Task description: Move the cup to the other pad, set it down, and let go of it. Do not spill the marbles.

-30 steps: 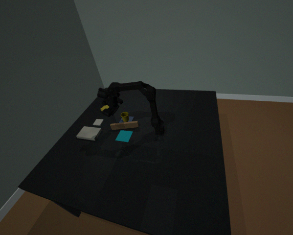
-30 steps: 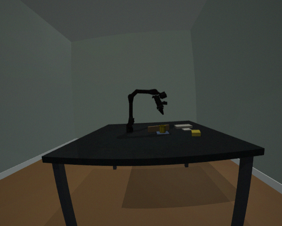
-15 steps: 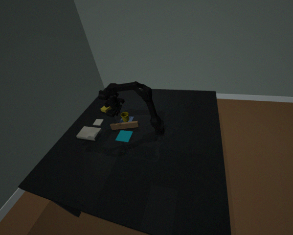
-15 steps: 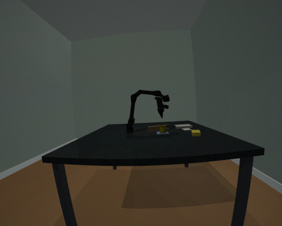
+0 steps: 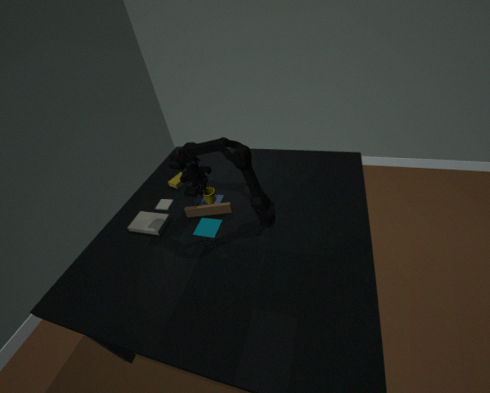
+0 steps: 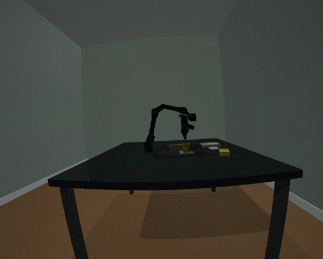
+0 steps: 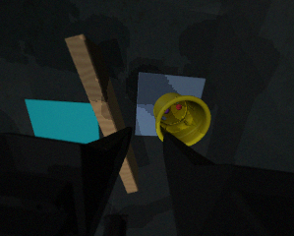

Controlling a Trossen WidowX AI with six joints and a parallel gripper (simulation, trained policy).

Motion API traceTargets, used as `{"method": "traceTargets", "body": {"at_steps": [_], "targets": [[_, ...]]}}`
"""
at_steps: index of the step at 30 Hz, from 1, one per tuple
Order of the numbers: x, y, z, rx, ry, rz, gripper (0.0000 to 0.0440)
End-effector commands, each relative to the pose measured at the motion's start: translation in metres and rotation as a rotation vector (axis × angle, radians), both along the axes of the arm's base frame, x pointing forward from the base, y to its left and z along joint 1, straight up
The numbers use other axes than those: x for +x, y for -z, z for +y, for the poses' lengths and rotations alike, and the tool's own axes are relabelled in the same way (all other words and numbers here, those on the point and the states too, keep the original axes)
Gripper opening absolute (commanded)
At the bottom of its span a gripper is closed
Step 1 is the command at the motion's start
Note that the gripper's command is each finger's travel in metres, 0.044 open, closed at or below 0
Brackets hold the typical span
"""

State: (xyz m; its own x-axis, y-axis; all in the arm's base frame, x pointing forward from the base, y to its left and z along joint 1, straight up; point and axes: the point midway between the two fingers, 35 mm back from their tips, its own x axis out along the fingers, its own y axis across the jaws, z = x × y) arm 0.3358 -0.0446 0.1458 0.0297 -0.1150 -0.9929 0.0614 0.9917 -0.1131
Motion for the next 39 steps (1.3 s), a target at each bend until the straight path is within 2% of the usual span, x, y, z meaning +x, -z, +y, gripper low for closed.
{"method": "traceTargets", "body": {"at_steps": [1, 18, 25, 26, 39], "targets": [[-0.001, 0.012, -0.007, -0.006, -0.015, 0.028, 0.0158], [-0.007, 0.079, -0.024, 0.023, -0.142, 0.118, 0.0179], [-0.01, 0.088, -0.027, 0.029, -0.244, 0.14, 0.0018], [-0.011, 0.087, -0.027, 0.031, -0.257, 0.143, 0.0006], [-0.012, 0.056, -0.019, 0.051, -0.355, 0.13, 0.0023]]}}
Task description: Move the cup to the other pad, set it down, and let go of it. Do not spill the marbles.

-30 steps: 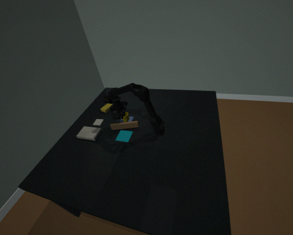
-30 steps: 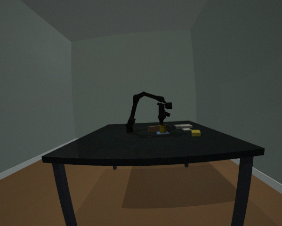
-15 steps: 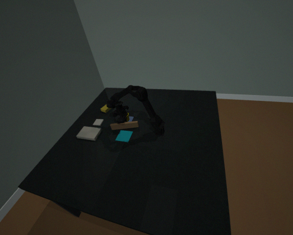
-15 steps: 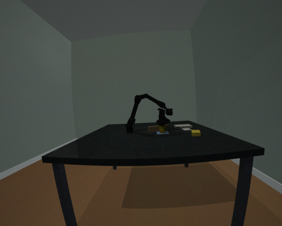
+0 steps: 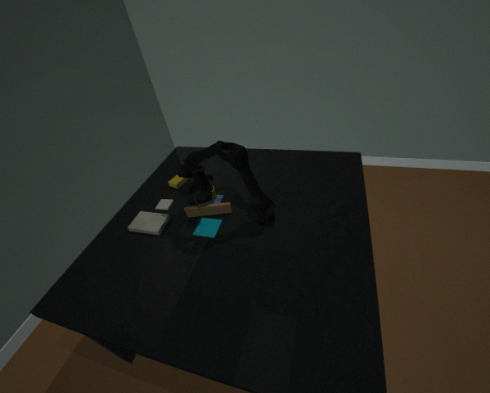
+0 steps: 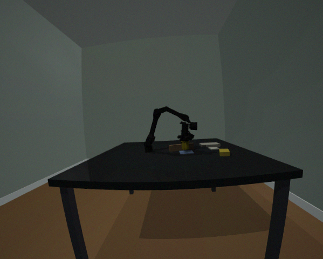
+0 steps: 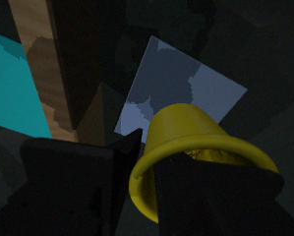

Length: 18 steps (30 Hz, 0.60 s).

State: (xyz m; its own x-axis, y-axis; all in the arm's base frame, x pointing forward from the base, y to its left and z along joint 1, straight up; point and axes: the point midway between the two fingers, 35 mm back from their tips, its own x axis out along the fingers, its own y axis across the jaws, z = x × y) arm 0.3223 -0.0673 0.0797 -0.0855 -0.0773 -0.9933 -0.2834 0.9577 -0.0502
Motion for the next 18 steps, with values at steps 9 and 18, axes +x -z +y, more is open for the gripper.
{"method": "traceTargets", "body": {"at_steps": [9, 18], "targets": [[0.005, -0.035, 0.022, 0.019, -0.054, -0.045, 0.0019], [0.011, -0.054, 0.049, 0.025, -0.099, -0.085, 0.0009]]}}
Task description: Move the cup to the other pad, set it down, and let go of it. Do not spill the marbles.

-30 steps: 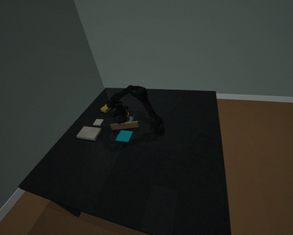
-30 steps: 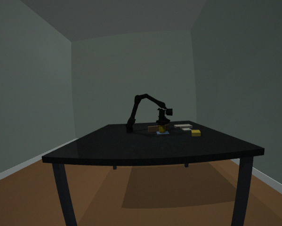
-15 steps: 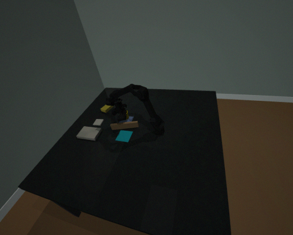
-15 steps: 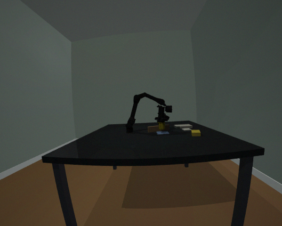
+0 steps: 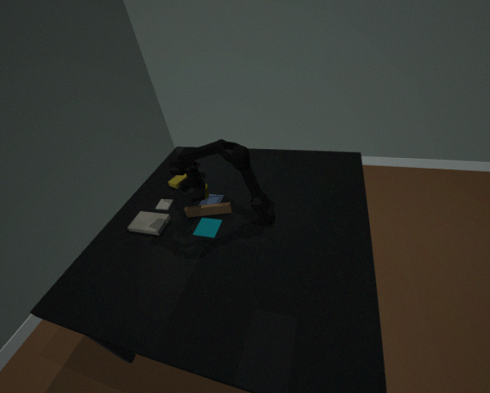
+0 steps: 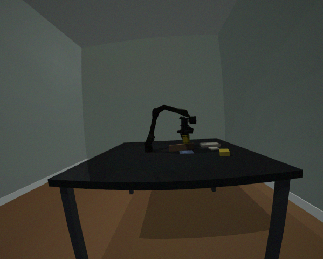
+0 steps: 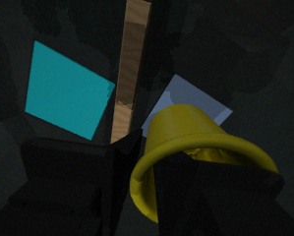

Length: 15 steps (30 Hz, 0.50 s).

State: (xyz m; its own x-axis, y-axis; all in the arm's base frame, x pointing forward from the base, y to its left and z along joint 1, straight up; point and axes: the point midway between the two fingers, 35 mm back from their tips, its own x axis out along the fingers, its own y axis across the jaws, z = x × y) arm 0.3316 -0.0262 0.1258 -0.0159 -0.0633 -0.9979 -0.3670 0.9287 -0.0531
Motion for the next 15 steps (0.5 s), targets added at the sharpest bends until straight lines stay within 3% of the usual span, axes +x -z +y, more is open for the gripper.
{"method": "traceTargets", "body": {"at_steps": [1, 15], "targets": [[0.003, -0.01, 0.011, 0.007, -0.012, -0.027, 0.0008], [0.009, -0.022, 0.061, 0.017, -0.073, -0.096, 0.0]]}}
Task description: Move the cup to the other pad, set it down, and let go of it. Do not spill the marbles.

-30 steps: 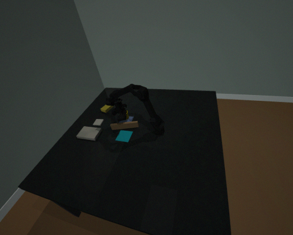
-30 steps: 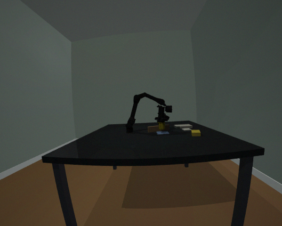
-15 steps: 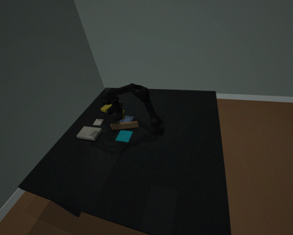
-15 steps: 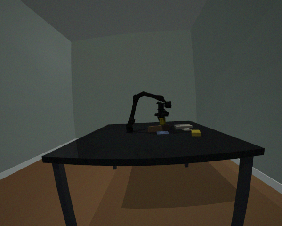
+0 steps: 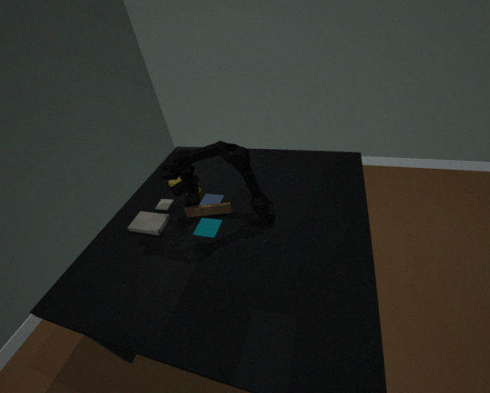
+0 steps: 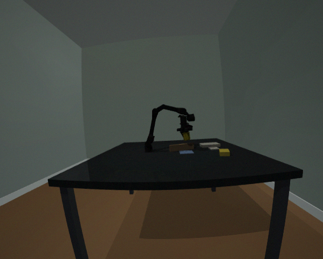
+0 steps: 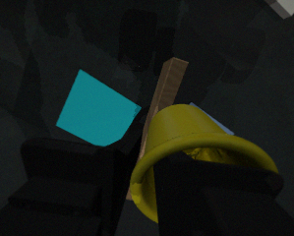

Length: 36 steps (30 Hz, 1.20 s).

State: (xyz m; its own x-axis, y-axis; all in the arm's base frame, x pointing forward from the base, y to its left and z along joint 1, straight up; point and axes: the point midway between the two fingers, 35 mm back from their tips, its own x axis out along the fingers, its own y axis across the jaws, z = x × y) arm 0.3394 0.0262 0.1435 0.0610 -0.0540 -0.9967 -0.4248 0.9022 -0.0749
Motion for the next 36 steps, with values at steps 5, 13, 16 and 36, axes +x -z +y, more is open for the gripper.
{"method": "traceTargets", "body": {"at_steps": [5, 13, 16, 36], "targets": [[0.0, -0.006, 0.028, 0.016, -0.024, -0.043, 0.0], [-0.006, -0.002, 0.058, 0.025, -0.05, -0.065, 0.0], [-0.009, 0.001, 0.067, 0.027, -0.056, -0.07, 0.0], [-0.036, 0.046, 0.087, 0.019, -0.028, -0.074, 0.0]]}}
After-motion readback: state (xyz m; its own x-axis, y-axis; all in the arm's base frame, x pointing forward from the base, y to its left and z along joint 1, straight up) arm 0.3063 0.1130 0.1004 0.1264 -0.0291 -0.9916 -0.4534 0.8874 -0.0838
